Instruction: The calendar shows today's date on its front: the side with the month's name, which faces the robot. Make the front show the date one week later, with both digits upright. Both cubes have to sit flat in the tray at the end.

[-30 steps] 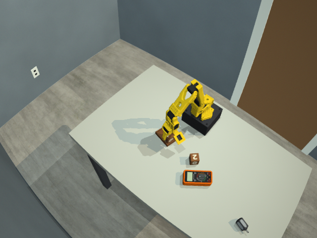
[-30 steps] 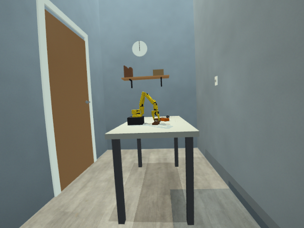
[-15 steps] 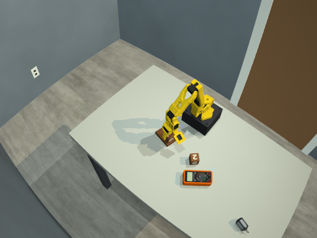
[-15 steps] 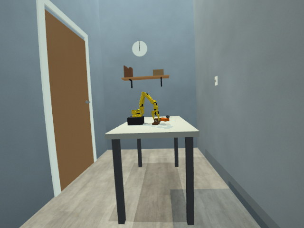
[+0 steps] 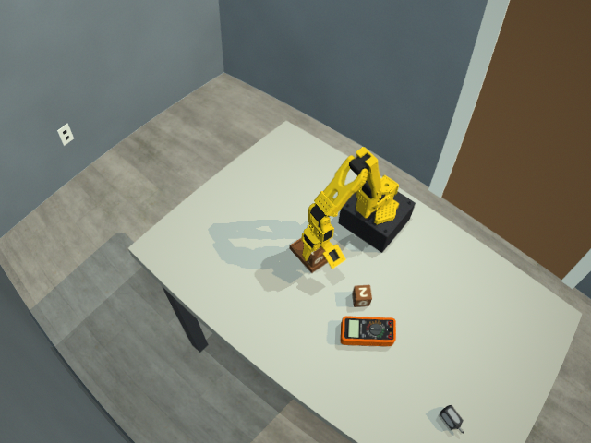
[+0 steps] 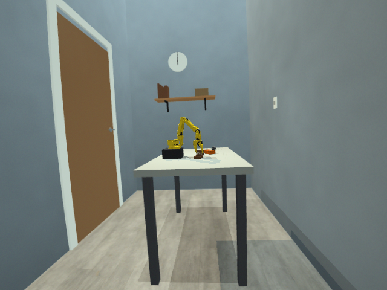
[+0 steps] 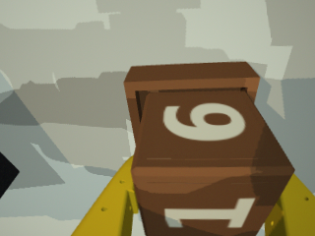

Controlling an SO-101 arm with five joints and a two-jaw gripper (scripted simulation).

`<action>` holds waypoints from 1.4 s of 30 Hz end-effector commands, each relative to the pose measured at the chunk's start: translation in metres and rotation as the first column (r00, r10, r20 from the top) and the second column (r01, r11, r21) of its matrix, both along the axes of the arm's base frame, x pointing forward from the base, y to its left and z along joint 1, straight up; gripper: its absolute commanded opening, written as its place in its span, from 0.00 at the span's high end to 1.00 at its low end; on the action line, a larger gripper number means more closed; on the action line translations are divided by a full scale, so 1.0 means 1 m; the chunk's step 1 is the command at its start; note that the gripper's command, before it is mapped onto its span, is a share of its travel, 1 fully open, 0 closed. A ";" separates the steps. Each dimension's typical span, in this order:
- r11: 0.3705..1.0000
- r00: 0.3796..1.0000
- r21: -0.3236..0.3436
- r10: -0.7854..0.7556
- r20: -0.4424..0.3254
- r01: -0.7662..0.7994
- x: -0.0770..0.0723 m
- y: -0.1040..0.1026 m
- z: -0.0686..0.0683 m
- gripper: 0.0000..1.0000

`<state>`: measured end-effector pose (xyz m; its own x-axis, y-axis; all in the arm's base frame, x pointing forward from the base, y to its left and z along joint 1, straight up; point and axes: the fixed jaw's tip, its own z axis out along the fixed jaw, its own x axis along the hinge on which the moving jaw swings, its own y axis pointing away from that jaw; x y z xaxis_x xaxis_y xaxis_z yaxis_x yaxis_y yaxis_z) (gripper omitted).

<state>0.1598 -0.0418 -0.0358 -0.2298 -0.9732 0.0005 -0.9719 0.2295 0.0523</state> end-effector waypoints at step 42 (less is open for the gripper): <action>1.000 0.999 -0.006 -0.015 0.031 0.015 -0.003 -0.001 0.037 1.00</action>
